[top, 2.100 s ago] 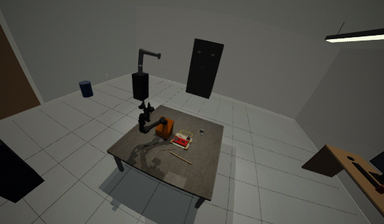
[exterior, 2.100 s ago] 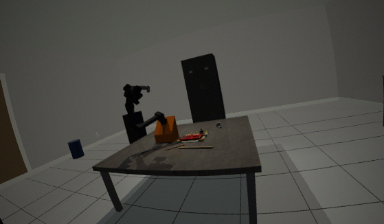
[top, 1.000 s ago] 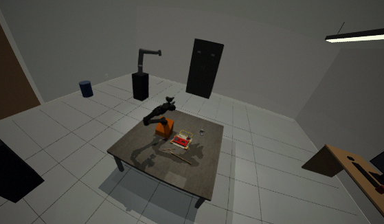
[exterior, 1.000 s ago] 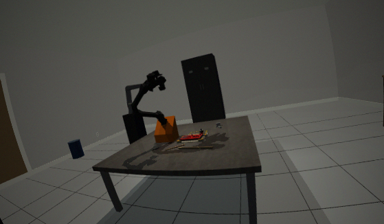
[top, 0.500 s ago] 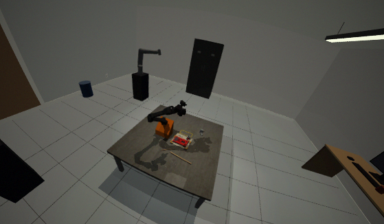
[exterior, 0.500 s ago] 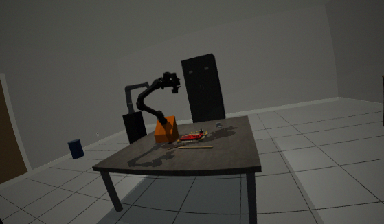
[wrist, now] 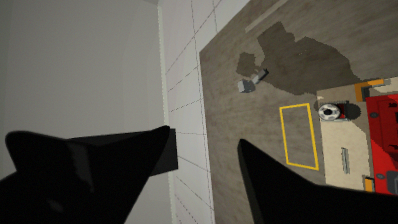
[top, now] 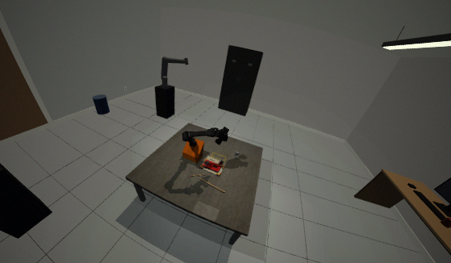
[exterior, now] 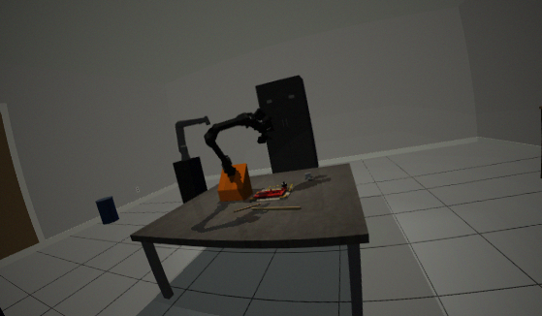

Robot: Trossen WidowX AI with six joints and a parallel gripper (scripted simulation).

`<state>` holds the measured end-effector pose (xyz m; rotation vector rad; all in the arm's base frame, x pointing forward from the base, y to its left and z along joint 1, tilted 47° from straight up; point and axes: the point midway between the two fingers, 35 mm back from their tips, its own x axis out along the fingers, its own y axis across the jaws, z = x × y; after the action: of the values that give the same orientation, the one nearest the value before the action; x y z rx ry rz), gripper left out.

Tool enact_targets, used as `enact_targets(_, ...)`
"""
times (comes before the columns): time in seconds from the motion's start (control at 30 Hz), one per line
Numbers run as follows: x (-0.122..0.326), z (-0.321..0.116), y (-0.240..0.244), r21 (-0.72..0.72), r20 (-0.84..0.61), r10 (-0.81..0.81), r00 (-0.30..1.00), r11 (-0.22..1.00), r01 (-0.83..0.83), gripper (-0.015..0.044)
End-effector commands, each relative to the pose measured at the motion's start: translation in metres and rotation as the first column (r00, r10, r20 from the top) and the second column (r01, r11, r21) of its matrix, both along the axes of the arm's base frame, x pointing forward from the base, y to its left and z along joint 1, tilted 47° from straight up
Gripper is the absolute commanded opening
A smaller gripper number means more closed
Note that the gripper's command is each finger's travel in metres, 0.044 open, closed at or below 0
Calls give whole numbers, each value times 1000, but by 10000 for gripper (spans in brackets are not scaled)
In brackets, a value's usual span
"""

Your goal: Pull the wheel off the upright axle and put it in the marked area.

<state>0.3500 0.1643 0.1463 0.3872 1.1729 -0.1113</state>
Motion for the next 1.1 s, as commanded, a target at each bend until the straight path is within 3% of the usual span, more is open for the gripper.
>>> enact_targets(0.0, 17, -41, -27, -171, -57, -19, 998, 985, 9, 300)
enact_targets(0.27, 30, -109, -79, -455, -182, -45, 982, 890, -43, 300)
enact_targets(0.57, 25, -179, -143, -692, -372, -81, 925, 689, -218, 300)
enact_targets(0.73, 15, -209, -172, -748, -473, -105, 875, 573, -335, 300)
enact_targets(1.07, 18, -206, -177, -749, -476, -106, 873, 568, -340, 300)
